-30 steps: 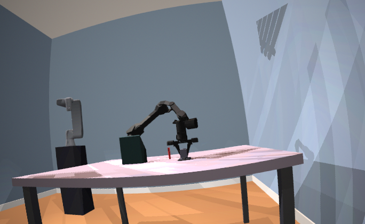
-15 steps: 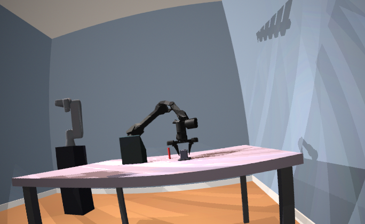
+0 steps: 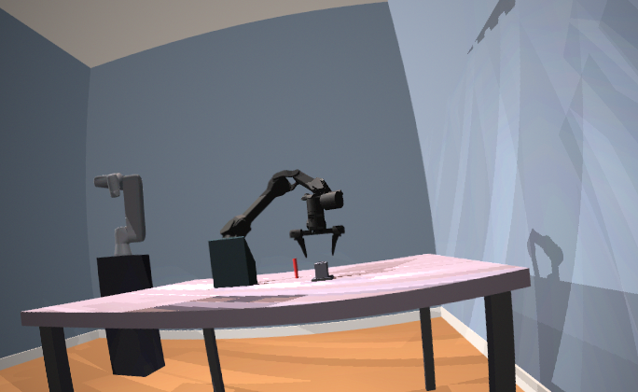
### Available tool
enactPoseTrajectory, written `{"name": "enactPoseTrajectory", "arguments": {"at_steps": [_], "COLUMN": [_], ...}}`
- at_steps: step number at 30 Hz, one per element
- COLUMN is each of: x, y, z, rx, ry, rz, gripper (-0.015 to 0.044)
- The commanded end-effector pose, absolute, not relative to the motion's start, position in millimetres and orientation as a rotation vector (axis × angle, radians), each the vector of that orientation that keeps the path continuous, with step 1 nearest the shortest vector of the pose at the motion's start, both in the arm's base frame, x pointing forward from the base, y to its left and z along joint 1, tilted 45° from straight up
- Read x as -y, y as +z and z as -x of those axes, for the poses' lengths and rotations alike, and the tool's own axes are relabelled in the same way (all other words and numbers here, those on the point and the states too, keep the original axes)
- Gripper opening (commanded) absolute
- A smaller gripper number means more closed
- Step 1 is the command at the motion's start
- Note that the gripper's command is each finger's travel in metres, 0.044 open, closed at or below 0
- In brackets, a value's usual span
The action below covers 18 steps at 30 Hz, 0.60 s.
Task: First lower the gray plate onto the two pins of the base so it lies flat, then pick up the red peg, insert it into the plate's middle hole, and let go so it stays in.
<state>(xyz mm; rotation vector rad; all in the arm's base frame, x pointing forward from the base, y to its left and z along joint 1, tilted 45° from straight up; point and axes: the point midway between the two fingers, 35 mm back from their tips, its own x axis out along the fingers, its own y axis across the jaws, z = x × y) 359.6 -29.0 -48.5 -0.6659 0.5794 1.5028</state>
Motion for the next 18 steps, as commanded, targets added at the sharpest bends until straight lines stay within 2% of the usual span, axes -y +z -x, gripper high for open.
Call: {"name": "enactPoseTrajectory", "arguments": {"at_steps": [1,10,18], "x": [71.3,73.3,38.2], "y": [-5.7,-3.4,40.1], "z": [-358.3,-358.7,-341.4], "rx": [-0.571,-0.581,-0.991], "ry": [1.473,1.467,1.182], "rz": [0.685,0.674,0.175], "gripper": [0.0440,0.0440,0.0440]}}
